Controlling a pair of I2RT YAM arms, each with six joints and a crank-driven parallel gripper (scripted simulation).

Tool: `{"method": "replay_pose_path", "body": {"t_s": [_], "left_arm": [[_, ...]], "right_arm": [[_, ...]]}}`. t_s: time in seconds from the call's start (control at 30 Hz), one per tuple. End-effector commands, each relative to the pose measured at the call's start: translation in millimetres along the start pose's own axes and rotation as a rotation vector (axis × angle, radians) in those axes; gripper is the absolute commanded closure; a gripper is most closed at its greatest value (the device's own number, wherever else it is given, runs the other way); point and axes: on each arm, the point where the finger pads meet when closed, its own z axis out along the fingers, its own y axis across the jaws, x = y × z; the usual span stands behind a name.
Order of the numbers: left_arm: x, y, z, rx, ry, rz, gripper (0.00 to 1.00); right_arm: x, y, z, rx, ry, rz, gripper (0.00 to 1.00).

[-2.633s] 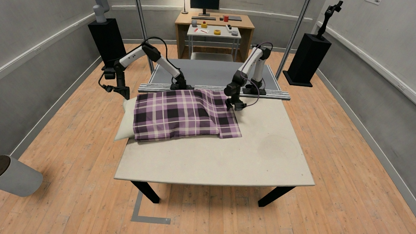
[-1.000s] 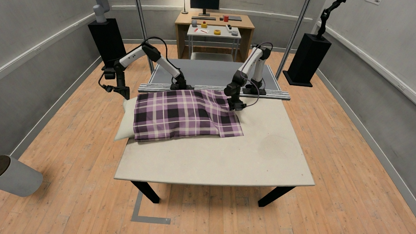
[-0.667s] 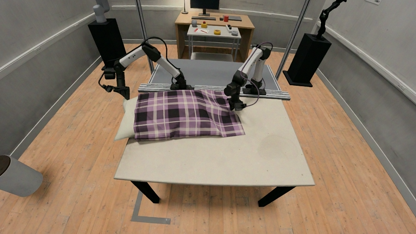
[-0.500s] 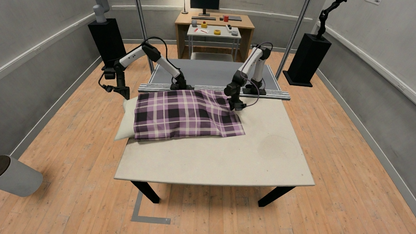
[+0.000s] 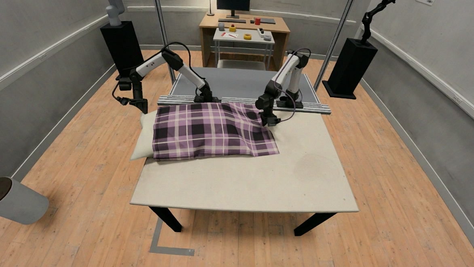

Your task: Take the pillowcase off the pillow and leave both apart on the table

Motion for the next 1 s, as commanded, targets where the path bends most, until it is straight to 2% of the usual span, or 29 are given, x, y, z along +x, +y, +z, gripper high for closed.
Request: {"method": "replay_pose_path", "body": {"t_s": [0.0, 0.9, 0.93, 0.97], "left_arm": [[17.2, 24.9, 13.6, -0.089, 0.045, 0.030, 0.97], [14.6, 24.6, 9.1, -0.089, 0.044, 0.028, 0.99], [12.1, 22.1, 7.2, -0.084, 0.040, 0.026, 0.99], [-2.6, 4.8, -2.3, -0.040, 0.011, 0.012, 0.99]], "right_arm": [[10.8, 0.1, 6.1, 0.011, 0.031, -0.004, 0.99], [10.8, 0.1, 6.1, 0.011, 0.031, -0.005, 0.99], [10.8, 0.1, 6.1, 0.011, 0.031, -0.005, 0.99], [10.8, 0.1, 6.1, 0.011, 0.031, -0.005, 0.99]]}}
